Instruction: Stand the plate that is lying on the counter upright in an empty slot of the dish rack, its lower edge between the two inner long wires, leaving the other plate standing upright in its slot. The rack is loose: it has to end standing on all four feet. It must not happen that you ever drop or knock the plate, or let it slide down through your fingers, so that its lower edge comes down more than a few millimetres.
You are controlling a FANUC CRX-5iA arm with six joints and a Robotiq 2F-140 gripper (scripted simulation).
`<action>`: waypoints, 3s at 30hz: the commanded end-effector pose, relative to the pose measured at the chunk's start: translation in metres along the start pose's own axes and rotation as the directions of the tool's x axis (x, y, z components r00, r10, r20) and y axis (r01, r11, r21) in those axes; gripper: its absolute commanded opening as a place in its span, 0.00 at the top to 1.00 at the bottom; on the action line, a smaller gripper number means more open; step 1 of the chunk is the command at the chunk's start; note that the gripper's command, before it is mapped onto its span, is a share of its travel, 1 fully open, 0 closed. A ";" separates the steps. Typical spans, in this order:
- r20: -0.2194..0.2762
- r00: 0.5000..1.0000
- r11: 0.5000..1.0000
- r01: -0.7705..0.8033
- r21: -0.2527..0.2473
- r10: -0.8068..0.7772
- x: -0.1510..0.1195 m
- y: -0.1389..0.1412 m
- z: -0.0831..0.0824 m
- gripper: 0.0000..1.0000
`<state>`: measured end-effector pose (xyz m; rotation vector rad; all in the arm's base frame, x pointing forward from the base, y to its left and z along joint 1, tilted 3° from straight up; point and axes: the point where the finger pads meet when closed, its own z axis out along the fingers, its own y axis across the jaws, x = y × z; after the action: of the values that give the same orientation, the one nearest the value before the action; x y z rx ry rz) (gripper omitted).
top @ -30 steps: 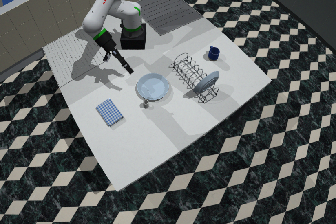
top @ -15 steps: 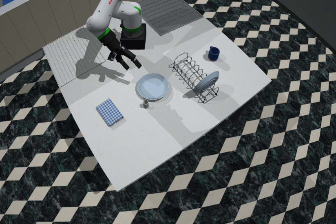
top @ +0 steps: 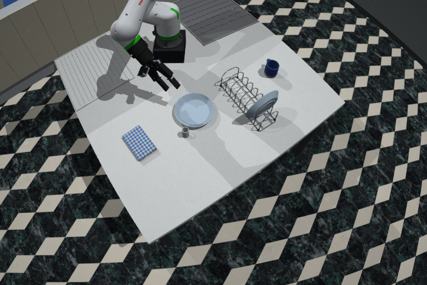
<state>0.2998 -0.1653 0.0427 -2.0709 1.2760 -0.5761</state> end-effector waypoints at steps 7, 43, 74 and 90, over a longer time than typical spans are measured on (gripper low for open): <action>-0.001 1.000 1.000 0.001 0.000 -0.001 0.000 0.000 0.000 0.76; -0.001 1.000 1.000 0.001 0.000 -0.001 0.000 0.006 0.007 0.76; -0.001 1.000 1.000 0.001 0.000 -0.001 0.001 0.045 0.047 0.76; -0.001 1.000 1.000 0.001 0.000 -0.001 0.001 0.049 0.050 0.76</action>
<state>0.3023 -0.1673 -0.0277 -2.0709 1.2759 -0.5761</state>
